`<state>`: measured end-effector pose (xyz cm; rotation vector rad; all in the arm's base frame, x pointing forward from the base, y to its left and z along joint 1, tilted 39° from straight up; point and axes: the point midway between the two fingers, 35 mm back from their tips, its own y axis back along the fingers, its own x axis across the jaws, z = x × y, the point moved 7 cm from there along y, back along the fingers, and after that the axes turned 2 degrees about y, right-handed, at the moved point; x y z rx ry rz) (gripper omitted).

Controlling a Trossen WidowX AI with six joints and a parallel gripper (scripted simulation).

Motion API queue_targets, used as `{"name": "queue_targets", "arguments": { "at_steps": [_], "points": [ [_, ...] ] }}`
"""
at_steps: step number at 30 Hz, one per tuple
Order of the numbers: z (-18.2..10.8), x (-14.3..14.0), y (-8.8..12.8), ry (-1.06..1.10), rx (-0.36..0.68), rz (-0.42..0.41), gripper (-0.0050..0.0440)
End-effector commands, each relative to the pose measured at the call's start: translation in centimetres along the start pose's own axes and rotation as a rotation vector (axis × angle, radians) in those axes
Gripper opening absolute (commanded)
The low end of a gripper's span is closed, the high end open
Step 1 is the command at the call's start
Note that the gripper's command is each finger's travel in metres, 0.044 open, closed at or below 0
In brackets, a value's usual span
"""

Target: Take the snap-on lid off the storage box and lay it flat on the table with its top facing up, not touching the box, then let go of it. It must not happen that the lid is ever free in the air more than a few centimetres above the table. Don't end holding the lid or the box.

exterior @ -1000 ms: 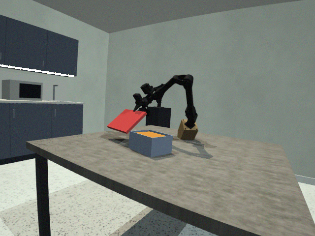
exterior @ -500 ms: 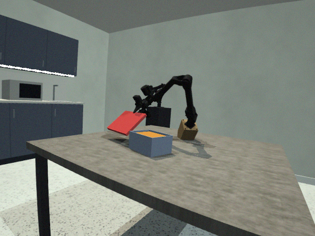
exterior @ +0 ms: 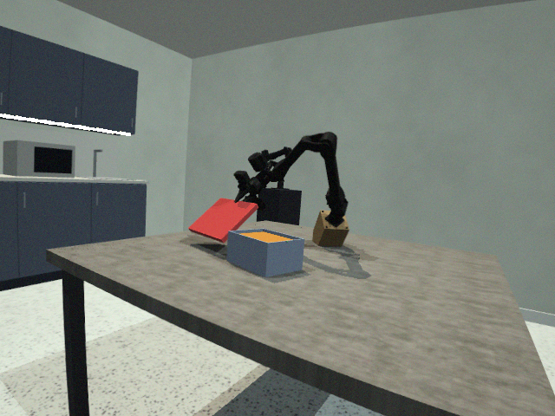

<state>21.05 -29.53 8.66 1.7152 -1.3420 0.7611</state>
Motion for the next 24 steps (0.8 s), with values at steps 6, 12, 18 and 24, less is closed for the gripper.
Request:
{"name": "queue_targets", "arguments": {
  "at_steps": [6,12,18,24],
  "points": [
    [0.0,-0.7,-0.4,-0.008,-0.004,-0.001,-0.005],
    [0.0,-1.1,-0.8,-0.008,-0.004,-0.001,-0.005],
    [0.0,-1.5,-1.1,-0.008,-0.004,-0.001,-0.005],
    [0.0,-1.8,-1.4,-0.008,-0.004,-0.001,-0.005]
  ]
}}
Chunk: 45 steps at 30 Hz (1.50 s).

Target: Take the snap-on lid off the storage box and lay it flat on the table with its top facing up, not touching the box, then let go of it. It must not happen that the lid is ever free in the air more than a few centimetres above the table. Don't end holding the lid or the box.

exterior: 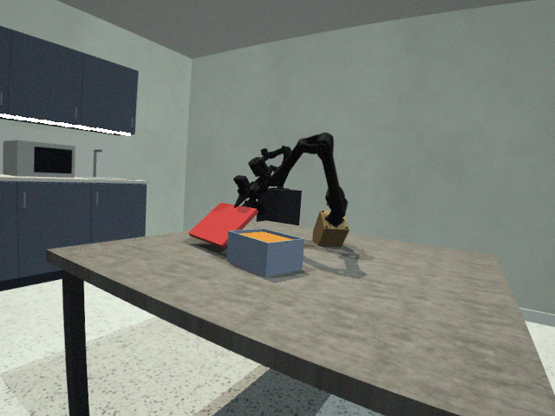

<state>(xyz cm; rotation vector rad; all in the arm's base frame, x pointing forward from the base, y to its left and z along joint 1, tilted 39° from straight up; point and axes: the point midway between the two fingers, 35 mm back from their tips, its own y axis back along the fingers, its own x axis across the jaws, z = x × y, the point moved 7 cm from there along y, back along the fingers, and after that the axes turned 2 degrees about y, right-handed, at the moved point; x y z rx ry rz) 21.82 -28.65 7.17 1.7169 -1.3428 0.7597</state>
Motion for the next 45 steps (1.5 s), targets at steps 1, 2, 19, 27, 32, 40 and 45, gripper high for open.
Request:
{"name": "queue_targets", "arguments": {
  "at_steps": [1,2,19,27,32,40,45],
  "points": [
    [0.0,-0.5,-0.3,-0.006,-0.004,0.0,-0.005],
    [0.0,-0.5,-0.3,-0.006,-0.004,0.0,-0.005],
    [0.0,-1.6,-1.2,-0.006,-0.004,0.0,-0.005],
    [0.0,-2.1,-1.6,-0.006,-0.004,0.0,-0.005],
    [0.0,-2.2,-1.8,-0.006,-0.004,0.0,-0.005],
    [0.0,-2.9,-2.3,-0.006,-0.004,0.0,-0.005],
    [-0.1,-3.2,-2.5,-0.006,-0.004,0.0,-0.005]
  ]
}}
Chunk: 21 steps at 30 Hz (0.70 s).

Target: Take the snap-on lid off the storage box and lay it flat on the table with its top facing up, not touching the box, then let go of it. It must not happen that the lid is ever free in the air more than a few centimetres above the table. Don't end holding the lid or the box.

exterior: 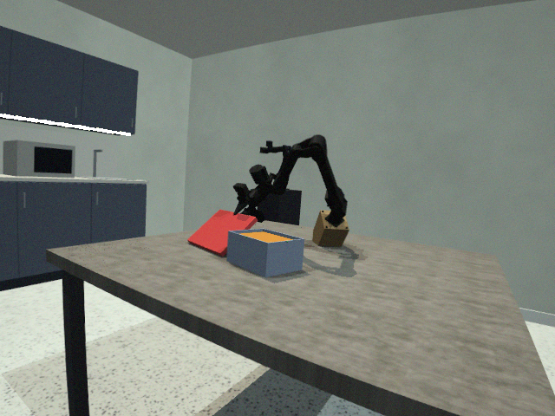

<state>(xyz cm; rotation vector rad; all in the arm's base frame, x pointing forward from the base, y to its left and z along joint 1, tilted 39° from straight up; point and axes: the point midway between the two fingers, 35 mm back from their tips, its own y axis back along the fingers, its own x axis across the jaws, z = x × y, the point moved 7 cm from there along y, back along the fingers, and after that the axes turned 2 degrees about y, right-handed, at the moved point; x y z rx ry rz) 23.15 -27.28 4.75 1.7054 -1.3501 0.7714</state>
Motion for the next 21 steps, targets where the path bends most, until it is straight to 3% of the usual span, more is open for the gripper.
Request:
{"name": "queue_targets", "arguments": {
  "at_steps": [1,21],
  "points": [
    [0.0,-0.9,-0.6,-0.013,-0.004,-0.013,-0.005],
    [-0.1,-2.0,-1.5,-0.013,-0.004,-0.013,-0.005]
  ]
}}
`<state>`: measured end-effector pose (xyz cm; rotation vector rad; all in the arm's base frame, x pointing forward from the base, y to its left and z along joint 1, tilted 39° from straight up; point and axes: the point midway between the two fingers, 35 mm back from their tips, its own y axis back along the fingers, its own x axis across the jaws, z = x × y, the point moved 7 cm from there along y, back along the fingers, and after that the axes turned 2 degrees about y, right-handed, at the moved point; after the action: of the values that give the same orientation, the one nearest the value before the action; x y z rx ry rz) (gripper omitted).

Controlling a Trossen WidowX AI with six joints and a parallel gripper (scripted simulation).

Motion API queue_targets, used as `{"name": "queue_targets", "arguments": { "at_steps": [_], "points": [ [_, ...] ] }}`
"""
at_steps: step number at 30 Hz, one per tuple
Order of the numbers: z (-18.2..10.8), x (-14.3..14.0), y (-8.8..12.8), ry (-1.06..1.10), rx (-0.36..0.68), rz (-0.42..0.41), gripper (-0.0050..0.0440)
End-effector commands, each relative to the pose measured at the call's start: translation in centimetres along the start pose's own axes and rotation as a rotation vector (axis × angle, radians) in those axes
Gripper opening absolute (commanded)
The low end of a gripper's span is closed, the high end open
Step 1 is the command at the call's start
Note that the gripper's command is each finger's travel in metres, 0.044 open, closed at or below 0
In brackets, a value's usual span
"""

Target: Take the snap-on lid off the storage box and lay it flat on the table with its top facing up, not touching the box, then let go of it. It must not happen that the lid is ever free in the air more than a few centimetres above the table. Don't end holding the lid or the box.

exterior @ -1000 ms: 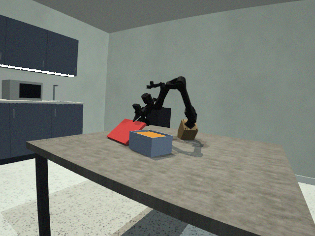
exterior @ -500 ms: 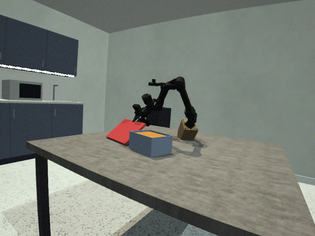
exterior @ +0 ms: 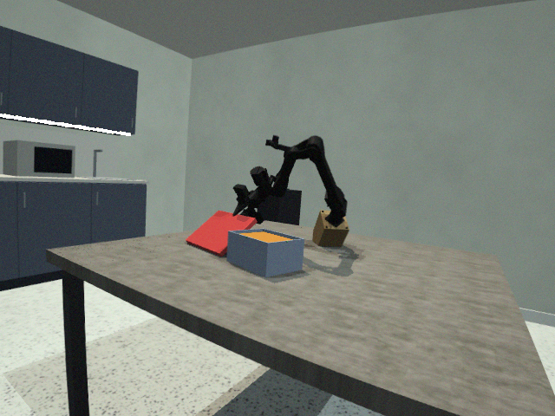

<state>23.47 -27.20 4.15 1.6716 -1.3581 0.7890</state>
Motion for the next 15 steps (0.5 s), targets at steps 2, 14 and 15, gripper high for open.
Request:
{"name": "queue_targets", "arguments": {
  "at_steps": [2,14,15],
  "points": [
    [-0.37,-1.73,-1.18,-0.034,0.009,-0.034,-0.005],
    [-0.43,-2.54,-1.8,-0.034,0.009,-0.034,-0.005],
    [-0.43,-2.6,-1.85,-0.034,0.009,-0.034,-0.005]
  ]
}}
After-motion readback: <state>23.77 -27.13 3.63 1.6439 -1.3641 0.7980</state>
